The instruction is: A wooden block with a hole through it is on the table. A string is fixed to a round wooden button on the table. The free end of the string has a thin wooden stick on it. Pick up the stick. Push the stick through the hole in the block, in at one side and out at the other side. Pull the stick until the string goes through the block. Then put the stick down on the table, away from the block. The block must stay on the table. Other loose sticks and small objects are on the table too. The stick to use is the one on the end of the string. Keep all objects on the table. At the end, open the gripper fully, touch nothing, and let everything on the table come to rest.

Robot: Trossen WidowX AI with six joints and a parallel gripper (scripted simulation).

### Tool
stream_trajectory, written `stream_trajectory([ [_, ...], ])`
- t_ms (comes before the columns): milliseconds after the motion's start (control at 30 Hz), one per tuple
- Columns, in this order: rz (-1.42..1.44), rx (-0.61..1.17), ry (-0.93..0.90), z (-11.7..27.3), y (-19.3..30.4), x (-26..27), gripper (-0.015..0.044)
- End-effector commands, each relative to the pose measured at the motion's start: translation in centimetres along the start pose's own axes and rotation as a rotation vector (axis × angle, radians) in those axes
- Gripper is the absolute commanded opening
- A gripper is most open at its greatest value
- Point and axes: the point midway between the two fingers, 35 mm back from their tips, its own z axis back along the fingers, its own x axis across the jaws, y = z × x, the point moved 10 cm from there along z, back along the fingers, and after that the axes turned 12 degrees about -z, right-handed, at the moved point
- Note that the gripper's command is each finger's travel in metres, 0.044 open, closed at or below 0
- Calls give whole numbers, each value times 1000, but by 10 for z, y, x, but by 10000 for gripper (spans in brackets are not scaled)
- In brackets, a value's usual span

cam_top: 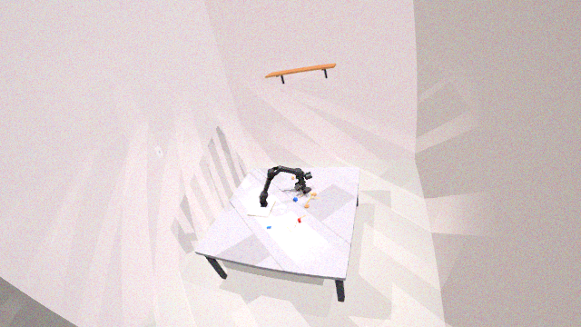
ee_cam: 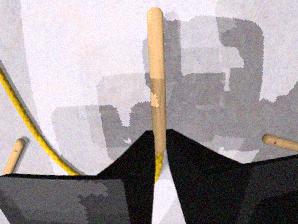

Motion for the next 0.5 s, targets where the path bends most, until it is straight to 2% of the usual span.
stream_trajectory([
  [0,6,6,5,1,-6,1,0],
  [467,6,3,4,0,-24,3,0],
])
